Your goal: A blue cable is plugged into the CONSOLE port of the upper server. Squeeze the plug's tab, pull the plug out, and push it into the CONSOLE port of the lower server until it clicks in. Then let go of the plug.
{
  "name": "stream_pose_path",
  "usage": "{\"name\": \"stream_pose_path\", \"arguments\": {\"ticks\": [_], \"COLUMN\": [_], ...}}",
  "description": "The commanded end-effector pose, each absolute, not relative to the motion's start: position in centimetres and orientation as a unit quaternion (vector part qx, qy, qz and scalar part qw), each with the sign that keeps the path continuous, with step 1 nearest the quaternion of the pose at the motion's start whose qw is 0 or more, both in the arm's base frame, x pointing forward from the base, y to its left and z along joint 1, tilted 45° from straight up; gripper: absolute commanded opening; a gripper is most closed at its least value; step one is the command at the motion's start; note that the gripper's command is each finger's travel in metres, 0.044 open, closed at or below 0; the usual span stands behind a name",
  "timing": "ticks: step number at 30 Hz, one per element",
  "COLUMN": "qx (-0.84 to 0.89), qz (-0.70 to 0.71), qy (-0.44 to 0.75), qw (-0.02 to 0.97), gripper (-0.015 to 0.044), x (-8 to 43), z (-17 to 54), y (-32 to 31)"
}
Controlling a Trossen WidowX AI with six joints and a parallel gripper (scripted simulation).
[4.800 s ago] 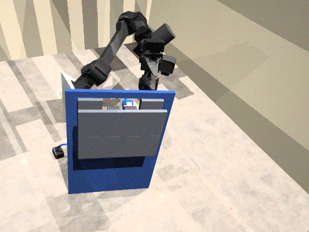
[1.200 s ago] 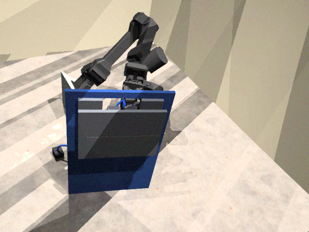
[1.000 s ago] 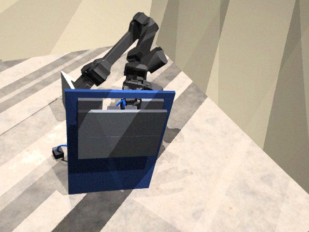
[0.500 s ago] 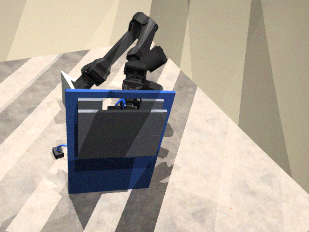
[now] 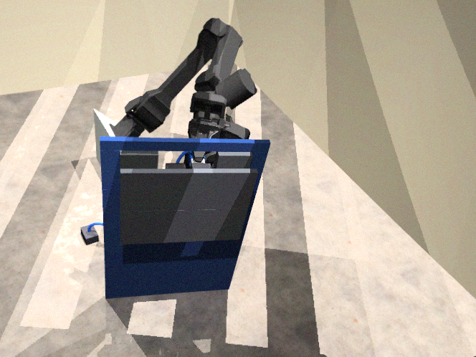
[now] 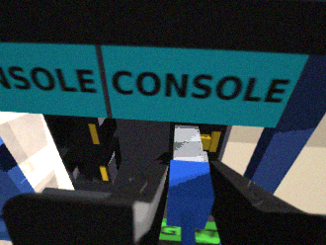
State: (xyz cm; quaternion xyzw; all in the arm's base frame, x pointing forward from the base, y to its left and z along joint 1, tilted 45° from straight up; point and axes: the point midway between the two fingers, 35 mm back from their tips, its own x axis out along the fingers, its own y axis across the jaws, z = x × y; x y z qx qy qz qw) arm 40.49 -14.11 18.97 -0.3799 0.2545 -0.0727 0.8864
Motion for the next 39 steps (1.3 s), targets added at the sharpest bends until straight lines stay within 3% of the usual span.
{"name": "stream_pose_path", "arguments": {"ticks": [1,39], "qx": [-0.38,-0.38], "qz": [-0.072,-0.072], "qy": [0.255,0.255], "qw": [0.886,0.886], "gripper": [0.0,0.0], "x": [40.1,38.4], "z": [19.0,19.4], "y": [-14.0,-13.8]}}
